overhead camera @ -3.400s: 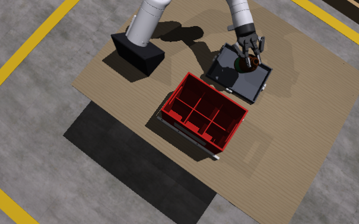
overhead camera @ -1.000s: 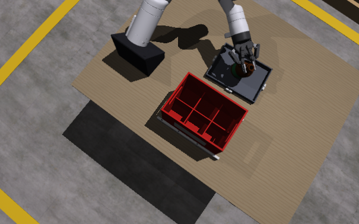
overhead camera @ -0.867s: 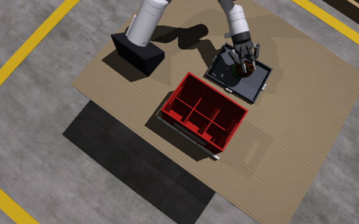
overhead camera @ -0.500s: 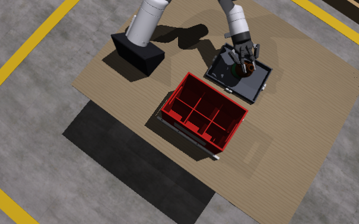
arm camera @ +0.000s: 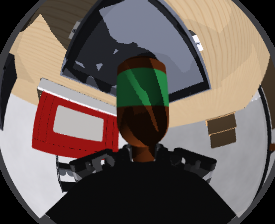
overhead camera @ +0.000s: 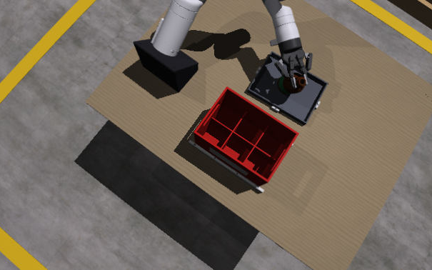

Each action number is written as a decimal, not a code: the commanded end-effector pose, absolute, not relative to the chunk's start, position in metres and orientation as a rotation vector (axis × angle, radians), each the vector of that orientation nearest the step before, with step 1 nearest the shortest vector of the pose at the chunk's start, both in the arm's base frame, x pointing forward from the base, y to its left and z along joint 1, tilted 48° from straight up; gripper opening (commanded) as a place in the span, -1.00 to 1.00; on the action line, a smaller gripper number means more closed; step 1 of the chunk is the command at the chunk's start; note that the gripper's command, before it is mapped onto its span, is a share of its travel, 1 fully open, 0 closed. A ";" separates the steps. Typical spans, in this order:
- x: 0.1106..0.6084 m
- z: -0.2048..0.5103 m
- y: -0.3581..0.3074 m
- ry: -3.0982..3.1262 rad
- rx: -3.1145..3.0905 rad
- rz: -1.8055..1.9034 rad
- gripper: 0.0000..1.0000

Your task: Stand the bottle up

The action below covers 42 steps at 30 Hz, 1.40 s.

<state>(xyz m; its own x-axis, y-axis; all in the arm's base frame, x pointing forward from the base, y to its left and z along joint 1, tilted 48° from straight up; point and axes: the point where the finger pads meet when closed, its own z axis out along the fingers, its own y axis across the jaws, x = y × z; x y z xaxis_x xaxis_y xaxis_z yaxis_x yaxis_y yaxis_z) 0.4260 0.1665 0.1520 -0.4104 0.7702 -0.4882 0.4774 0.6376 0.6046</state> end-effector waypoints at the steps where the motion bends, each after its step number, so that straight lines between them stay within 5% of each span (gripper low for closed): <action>1: 0.426 0.152 0.166 2.081 0.971 0.481 -1.00; 13: 0.426 0.152 0.166 2.081 0.971 0.481 -1.00; 14: 0.426 0.152 0.166 2.081 0.971 0.481 1.00; 42: 0.426 0.152 0.166 2.081 0.971 0.481 1.00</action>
